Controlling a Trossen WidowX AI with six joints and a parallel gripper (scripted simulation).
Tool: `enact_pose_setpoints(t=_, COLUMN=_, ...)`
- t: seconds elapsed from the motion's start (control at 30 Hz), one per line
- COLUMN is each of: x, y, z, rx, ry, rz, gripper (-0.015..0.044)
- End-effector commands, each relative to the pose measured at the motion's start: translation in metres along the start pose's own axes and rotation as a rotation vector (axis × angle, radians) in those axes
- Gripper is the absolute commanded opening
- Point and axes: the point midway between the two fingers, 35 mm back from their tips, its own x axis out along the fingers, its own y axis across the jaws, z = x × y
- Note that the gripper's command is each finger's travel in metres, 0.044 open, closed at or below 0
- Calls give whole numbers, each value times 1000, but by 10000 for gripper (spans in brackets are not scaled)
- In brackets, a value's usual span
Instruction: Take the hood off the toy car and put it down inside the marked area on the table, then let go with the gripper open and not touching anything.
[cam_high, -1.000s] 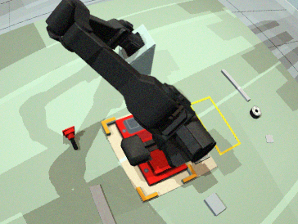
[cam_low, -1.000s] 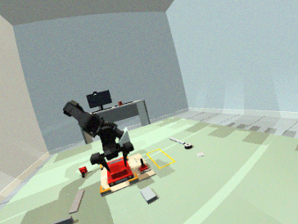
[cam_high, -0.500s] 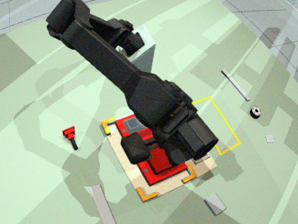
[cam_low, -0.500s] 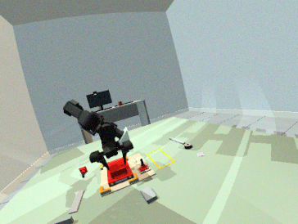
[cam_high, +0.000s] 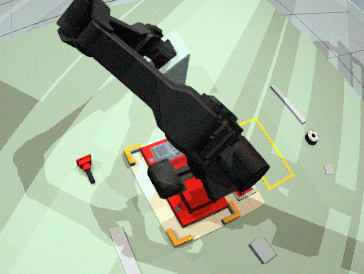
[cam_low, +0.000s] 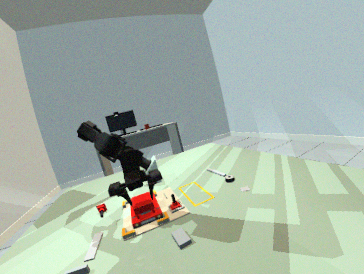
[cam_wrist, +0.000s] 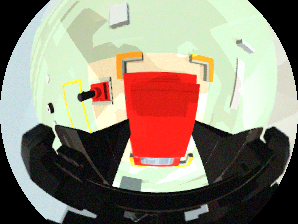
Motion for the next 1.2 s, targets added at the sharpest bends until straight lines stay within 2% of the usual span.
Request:
enact_pose_setpoints(t=0.0, x=-5, y=0, z=2, rx=9, ry=-5, rz=7, gripper=0)
enact_pose_setpoints(t=0.33, x=-13, y=1, z=2, rx=9, ry=-5, rz=8, gripper=0)
enact_pose_setpoints(t=0.7, x=-54, y=1, z=1, rx=8, ry=-5, rz=9, gripper=0)
enact_pose_setpoints(t=0.8, x=-47, y=2, z=1, rx=-1, ry=-4, rz=3, gripper=0)
enact_pose_setpoints(t=1.17, x=-53, y=61, z=7, rx=-2, ry=-11, rz=24, gripper=0)
